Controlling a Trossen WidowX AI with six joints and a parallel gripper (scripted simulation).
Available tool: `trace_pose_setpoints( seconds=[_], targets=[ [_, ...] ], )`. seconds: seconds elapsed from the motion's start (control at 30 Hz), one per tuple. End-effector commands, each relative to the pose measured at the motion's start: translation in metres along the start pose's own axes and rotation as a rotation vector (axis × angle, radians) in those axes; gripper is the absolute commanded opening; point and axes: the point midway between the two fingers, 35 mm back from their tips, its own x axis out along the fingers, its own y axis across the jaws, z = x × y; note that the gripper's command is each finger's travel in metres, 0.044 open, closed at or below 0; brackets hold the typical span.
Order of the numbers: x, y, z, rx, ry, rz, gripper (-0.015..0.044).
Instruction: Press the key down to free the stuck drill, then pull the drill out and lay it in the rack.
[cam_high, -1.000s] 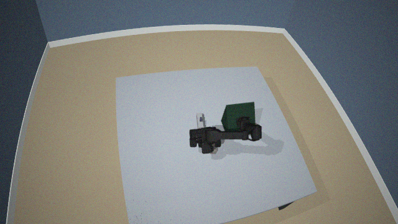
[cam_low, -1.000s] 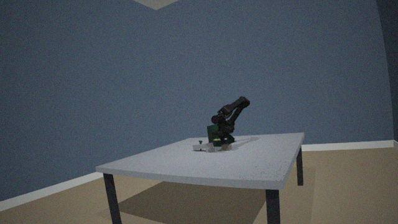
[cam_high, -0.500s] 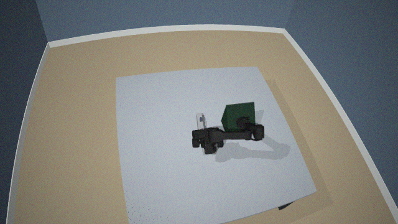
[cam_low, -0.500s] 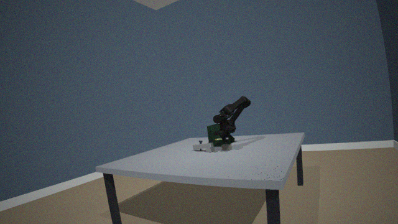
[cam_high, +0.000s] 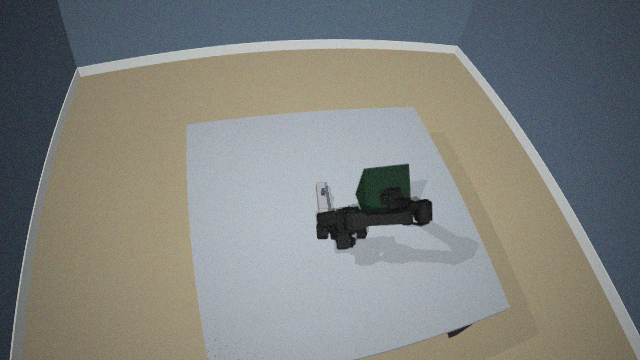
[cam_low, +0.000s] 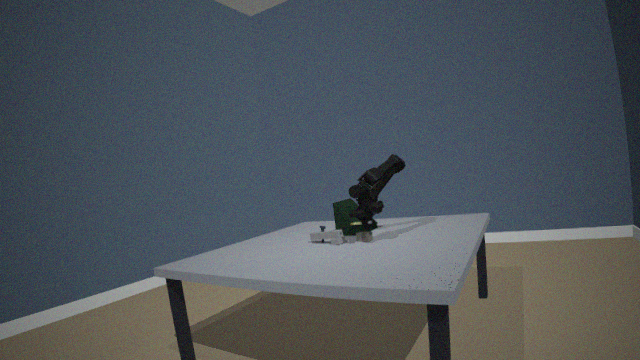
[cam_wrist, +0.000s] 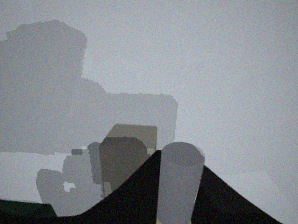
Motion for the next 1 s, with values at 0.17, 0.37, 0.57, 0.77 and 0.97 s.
trace_pose_setpoints(
  seconds=[0.17,0.37,0.57,0.77,0.97],
  targets=[
    [0.002,0.016,0.004,0.002,-0.001,-0.001,0.0000],
    [0.004,0.028,0.006,0.002,-0.002,-0.001,0.0000],
    [0.011,0.029,0.007,0.002,-0.002,-0.001,0.0000],
    [0.023,0.030,0.007,0.002,-0.003,-0.001,0.0000],
    [0.029,0.031,0.007,0.002,-0.003,0.000,0.0000]
  ],
)
